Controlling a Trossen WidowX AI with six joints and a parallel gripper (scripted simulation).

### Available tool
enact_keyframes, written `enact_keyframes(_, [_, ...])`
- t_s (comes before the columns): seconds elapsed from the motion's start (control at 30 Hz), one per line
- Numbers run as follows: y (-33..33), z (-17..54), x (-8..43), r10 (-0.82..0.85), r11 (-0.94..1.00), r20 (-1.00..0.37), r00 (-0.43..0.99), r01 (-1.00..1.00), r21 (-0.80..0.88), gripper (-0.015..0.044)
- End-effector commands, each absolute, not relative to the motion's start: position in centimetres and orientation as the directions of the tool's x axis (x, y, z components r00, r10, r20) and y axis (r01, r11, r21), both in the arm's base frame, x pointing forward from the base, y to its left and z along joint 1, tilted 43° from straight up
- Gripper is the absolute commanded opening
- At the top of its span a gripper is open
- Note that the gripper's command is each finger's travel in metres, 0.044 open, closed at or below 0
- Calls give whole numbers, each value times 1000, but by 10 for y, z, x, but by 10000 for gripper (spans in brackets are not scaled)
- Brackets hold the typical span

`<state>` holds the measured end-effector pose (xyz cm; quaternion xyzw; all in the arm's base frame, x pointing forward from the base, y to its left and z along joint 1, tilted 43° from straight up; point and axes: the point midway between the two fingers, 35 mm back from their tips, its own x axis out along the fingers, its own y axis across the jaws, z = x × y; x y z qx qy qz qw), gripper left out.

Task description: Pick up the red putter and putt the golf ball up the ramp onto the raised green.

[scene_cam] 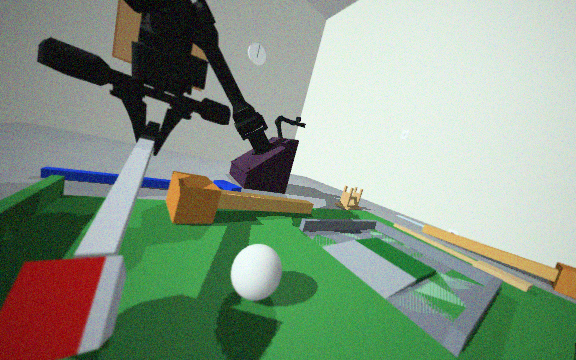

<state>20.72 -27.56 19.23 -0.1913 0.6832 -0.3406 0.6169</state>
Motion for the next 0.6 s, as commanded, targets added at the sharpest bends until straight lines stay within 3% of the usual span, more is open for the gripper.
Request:
enact_keyframes(0.0, [-263, 178, 214, -676, 701, -718, -164, 158, -696, 0])
enact_keyframes(0.3, [-181, 99, 228, -671, 709, -724, -158, 151, -689, 0])
enact_keyframes(0.57, [-168, 110, 233, -669, 711, -726, -157, 151, -687, 0])
